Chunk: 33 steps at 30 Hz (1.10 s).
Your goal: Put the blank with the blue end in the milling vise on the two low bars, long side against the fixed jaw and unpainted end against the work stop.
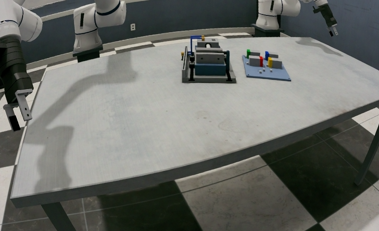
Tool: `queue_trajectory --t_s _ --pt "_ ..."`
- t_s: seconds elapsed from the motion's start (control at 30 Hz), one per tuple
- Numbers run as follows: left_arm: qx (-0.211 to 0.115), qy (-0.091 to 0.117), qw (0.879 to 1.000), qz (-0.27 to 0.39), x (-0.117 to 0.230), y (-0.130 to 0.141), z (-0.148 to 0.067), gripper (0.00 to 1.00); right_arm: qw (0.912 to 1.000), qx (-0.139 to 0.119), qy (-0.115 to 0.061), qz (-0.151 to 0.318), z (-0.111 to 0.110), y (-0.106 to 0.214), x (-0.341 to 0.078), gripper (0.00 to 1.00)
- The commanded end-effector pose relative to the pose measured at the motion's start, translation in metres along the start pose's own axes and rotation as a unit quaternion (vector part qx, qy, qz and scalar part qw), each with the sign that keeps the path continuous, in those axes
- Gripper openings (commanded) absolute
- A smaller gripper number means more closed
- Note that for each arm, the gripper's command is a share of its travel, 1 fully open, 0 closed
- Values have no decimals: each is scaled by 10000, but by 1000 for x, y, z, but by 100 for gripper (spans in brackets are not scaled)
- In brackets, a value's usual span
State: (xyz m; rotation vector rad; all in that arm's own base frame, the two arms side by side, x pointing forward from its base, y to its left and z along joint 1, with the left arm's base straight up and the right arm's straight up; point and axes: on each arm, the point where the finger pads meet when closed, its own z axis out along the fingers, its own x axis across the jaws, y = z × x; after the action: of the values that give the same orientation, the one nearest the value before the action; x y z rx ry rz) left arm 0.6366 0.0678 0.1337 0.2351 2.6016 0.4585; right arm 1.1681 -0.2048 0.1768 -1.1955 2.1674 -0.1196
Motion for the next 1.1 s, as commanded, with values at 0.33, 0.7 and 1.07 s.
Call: queue_trajectory --t_s 0.33,0.7,1.07 --pt "0 -6 10000 -2 -1 0 0 100 9983 73 149 555 -26 -14 44 100" --pt "0 -6 10000 -2 -1 0 0 100 9945 129 267 1008 -46 -22 80 100" --pt "0 -6 10000 -2 -1 0 0 100 9876 197 393 1509 -69 -28 119 100"
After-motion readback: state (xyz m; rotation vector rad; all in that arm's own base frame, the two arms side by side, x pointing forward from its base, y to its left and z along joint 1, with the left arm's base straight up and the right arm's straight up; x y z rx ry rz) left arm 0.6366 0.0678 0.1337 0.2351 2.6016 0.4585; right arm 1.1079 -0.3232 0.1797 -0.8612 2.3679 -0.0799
